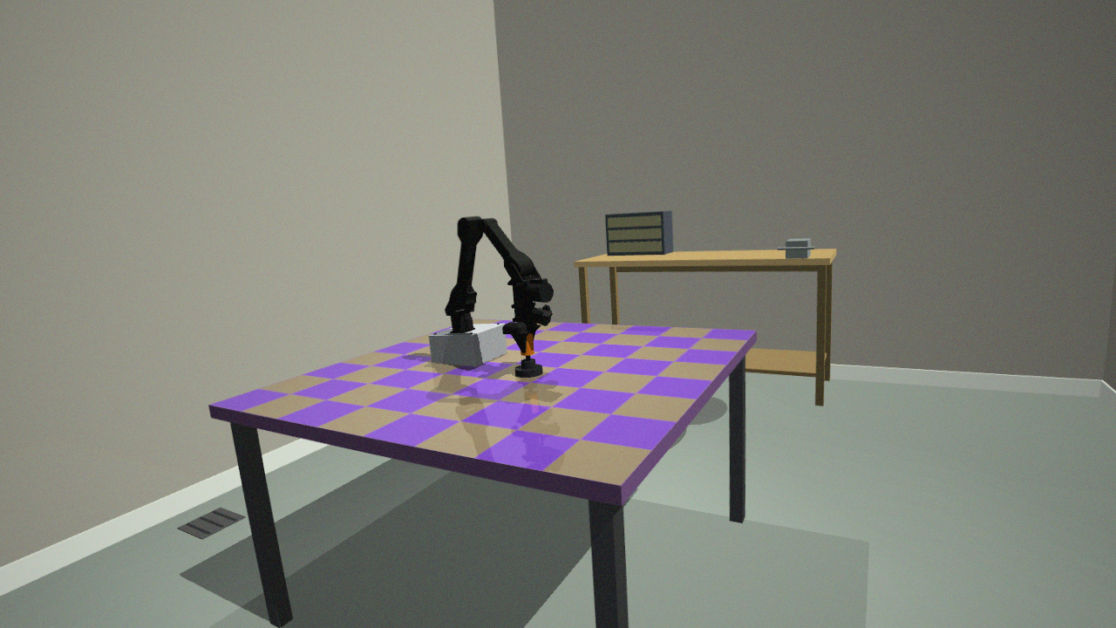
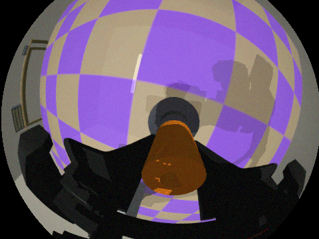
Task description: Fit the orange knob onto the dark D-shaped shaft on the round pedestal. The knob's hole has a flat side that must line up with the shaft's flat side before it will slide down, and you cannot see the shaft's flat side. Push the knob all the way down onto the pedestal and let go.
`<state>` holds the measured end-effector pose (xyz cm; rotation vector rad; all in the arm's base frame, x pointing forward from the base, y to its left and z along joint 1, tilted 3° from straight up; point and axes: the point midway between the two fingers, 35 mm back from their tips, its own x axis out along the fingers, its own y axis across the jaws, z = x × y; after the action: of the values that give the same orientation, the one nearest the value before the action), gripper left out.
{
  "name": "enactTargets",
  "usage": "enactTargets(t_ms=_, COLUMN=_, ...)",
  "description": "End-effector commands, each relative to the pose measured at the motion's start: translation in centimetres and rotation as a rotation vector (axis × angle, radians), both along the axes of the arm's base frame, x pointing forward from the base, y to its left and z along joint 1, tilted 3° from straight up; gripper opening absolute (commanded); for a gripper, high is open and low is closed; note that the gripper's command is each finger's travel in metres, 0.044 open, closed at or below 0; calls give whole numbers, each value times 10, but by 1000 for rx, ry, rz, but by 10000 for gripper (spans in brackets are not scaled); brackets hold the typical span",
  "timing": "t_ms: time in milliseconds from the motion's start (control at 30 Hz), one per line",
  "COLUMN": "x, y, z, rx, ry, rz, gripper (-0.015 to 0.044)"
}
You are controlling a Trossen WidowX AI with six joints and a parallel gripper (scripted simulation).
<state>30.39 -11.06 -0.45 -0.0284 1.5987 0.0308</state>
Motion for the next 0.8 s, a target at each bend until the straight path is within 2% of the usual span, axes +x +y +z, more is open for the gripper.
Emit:
enactTargets(t_ms=0, x=1, y=-1, z=2, rx=-2, ry=-2, rz=70, gripper=0)
enactTargets(t_ms=133, x=0, y=-1, z=1, rx=1, ry=-1, rz=193, gripper=0)
enactTargets(t_ms=767, x=0, y=-1, z=-2, rx=1, ry=-1, rz=193, gripper=0)
